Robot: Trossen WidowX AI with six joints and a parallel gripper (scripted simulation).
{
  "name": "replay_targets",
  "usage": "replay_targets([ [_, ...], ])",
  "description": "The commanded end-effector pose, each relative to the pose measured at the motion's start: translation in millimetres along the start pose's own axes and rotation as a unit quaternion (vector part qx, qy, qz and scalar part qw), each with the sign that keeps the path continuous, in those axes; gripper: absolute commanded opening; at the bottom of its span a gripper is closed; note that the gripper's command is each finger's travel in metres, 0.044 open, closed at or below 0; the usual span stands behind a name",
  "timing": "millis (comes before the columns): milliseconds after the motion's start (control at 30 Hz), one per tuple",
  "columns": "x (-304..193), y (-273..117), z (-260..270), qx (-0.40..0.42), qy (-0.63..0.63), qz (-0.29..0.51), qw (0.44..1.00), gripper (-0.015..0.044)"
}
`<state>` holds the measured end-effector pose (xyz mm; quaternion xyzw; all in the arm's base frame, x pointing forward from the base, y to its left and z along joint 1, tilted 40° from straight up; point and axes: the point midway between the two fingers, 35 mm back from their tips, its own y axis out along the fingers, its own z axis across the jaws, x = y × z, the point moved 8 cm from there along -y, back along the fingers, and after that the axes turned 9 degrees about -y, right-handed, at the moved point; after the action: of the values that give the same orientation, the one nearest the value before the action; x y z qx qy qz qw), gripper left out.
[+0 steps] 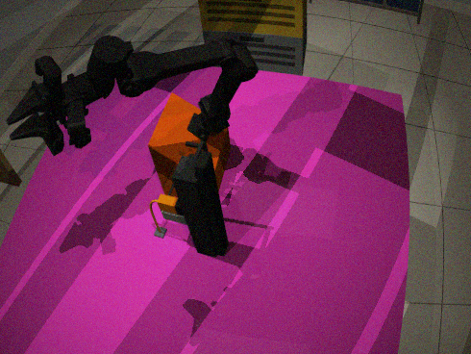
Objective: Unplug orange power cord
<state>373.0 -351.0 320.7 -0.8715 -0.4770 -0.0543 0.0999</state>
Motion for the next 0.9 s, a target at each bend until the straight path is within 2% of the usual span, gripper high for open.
replay_targets([
  [0, 8, 1, 58, 0.131, 0.169, 0.005, 0.977, 0.016],
  [167, 20, -11, 114, 0.263, 0.344, 0.057, 0.9, 0.016],
  [367, 34, -40, 175, 0.391, 0.522, 0.174, 0.738, 0.016],
  [633, 54, -96, 236, 0.468, 0.652, 0.401, 0.442, 0.016],
  [867, 71, -156, 267, 0.418, 0.64, 0.627, 0.149, 0.016],
])
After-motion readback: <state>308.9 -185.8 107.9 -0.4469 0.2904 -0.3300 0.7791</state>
